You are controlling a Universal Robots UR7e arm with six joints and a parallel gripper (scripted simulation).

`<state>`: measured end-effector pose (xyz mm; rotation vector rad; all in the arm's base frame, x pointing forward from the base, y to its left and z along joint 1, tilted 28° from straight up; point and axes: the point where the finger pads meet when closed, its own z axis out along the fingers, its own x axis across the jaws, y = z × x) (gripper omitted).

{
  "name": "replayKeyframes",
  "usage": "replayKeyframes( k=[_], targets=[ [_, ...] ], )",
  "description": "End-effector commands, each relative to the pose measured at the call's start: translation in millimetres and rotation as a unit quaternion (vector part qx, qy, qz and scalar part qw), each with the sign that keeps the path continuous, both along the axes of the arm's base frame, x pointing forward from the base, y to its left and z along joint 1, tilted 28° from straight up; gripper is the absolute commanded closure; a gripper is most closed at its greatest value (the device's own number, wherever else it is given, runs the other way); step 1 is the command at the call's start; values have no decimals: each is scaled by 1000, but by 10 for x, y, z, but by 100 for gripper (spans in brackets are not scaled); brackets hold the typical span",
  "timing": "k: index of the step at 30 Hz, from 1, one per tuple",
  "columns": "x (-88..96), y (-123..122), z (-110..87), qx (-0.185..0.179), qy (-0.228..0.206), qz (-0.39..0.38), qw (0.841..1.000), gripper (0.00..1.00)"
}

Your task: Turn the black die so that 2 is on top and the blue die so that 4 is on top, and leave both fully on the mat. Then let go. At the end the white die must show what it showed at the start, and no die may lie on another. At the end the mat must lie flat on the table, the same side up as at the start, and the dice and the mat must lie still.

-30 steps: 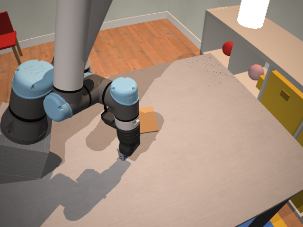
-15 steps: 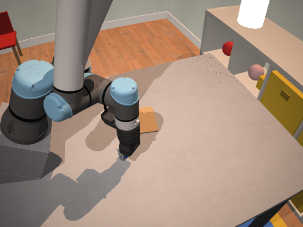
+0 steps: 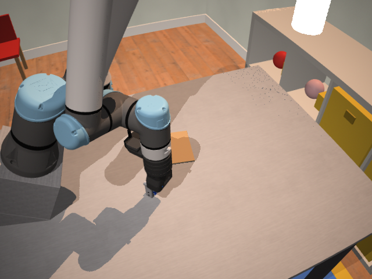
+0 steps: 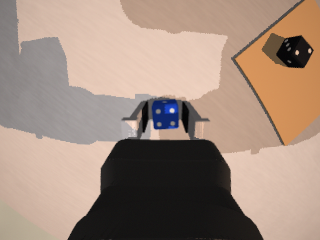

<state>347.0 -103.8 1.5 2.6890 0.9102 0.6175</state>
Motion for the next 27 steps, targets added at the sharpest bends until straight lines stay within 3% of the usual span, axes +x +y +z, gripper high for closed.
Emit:
replayKeyframes(
  k=[1, 5, 6, 27],
  targets=[
    [1, -1, 2, 0, 0, 0, 1000, 21],
    [1, -1, 2, 0, 0, 0, 1000, 21],
    [1, -1, 2, 0, 0, 0, 1000, 51],
    [1, -1, 2, 0, 0, 0, 1000, 51]
  ],
)
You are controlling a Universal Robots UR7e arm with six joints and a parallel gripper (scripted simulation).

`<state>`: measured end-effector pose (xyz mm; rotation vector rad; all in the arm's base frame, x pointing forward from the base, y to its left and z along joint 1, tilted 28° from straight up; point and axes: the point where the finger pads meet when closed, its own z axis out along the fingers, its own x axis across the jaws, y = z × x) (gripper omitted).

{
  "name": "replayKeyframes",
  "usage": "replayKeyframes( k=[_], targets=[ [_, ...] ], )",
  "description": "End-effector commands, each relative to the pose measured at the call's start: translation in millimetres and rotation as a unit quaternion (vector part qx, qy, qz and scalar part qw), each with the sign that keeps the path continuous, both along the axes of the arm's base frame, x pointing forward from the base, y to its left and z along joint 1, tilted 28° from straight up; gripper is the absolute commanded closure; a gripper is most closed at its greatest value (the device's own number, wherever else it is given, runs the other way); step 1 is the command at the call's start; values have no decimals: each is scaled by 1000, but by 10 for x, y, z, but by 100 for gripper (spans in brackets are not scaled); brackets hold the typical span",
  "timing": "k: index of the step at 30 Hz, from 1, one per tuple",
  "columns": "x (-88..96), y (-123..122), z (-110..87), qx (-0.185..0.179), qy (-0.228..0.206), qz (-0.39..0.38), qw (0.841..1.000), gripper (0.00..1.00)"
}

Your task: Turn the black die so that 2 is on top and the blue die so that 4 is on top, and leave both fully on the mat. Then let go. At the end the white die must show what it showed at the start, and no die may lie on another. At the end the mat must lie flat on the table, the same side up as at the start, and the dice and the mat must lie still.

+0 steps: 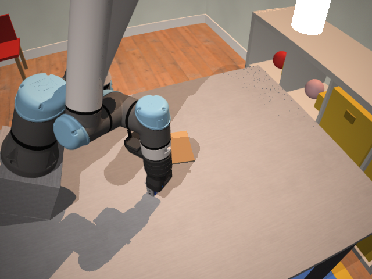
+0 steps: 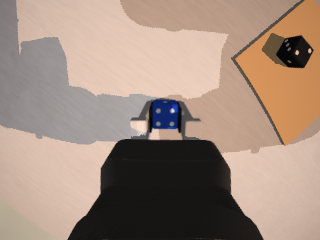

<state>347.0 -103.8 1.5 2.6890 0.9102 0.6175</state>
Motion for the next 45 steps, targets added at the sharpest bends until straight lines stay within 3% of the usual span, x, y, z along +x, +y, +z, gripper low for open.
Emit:
replayKeyframes(
  k=[1, 28, 45],
  targets=[
    [1, -1, 2, 0, 0, 0, 1000, 51],
    [-10, 1, 24, 0, 0, 0, 1000, 51],
    [-73, 12, 144, 0, 0, 0, 1000, 51]
  ],
)
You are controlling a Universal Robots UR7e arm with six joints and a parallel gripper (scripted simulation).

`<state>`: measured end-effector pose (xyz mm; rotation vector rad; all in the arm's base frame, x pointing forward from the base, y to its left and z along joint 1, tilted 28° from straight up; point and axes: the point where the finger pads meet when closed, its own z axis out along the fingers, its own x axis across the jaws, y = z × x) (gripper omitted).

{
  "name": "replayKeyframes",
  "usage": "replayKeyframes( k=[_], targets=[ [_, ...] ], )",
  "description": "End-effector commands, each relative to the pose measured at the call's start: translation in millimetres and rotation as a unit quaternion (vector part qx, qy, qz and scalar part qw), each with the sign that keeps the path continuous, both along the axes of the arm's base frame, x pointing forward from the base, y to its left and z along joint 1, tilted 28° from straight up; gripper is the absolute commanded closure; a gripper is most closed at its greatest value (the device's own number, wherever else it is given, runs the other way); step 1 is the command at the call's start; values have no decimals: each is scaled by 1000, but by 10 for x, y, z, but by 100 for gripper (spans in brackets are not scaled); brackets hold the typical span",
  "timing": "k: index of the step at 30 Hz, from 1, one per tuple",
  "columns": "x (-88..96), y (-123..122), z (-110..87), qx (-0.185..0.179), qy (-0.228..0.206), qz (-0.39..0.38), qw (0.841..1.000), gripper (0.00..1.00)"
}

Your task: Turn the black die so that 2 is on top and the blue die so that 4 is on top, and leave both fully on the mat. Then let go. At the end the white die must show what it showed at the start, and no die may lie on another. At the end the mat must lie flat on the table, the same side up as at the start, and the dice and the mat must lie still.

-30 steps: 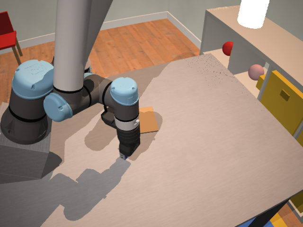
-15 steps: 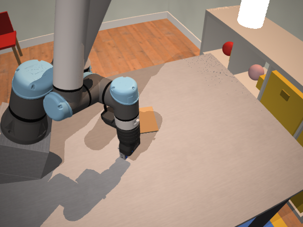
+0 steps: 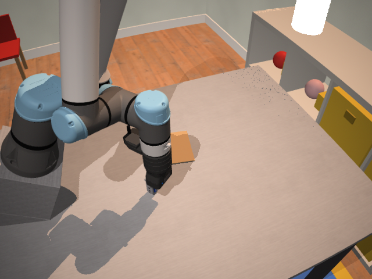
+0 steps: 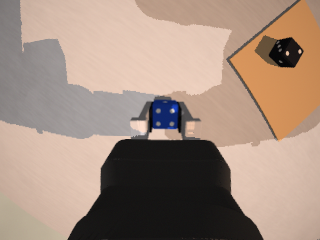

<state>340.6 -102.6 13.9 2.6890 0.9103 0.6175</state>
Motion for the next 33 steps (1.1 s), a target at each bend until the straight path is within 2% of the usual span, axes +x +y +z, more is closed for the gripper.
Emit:
replayKeyframes(
  k=[1, 33],
  targets=[
    [-14, 1, 32, 0, 0, 0, 1000, 51],
    [-249, 45, 480, 0, 0, 0, 1000, 51]
  ],
)
